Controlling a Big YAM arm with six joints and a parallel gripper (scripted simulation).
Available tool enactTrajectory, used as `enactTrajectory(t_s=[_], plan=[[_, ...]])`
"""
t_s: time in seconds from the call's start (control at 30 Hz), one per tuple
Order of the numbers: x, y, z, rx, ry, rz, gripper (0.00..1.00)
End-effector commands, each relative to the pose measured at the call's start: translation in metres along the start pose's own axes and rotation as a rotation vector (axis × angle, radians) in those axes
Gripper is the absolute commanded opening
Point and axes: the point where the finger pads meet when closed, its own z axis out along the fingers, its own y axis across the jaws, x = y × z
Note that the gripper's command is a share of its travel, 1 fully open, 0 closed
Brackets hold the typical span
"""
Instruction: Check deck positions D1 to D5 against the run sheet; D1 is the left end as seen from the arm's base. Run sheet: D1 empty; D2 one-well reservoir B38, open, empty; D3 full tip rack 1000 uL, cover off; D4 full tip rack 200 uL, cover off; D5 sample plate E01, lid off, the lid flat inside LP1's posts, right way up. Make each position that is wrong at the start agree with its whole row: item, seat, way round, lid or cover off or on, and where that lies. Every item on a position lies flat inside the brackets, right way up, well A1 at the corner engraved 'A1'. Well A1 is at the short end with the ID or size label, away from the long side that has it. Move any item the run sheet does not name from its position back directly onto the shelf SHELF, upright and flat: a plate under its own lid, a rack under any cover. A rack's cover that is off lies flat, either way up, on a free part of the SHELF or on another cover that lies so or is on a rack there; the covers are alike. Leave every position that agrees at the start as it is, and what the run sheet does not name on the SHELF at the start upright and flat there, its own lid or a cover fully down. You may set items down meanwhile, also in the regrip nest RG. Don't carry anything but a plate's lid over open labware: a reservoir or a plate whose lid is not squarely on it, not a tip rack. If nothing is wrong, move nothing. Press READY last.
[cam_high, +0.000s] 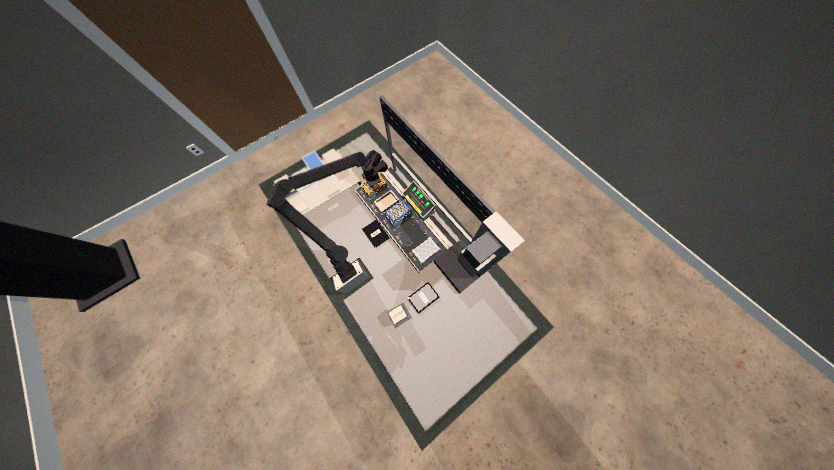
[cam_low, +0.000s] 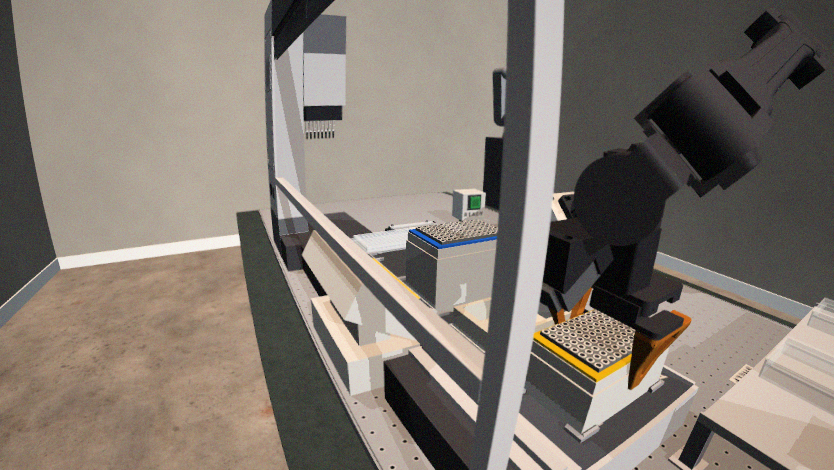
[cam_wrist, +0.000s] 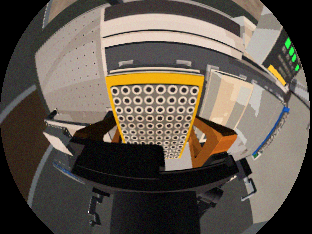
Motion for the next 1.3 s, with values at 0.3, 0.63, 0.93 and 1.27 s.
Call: enactTrajectory(t_s=[0.3,0.63,0.93,1.27], plan=[[-0.021,0.007,-0.018,-0.015,-0.053,-0.019,0.00],[-0.013,0.016,-0.043,-0.021,-0.064,-0.037,0.00],[-0.012,0.016,-0.058,-0.019,-0.064,-0.037,0.00],[-0.012,0.016,-0.071,-0.018,-0.065,-0.038,0.00]])
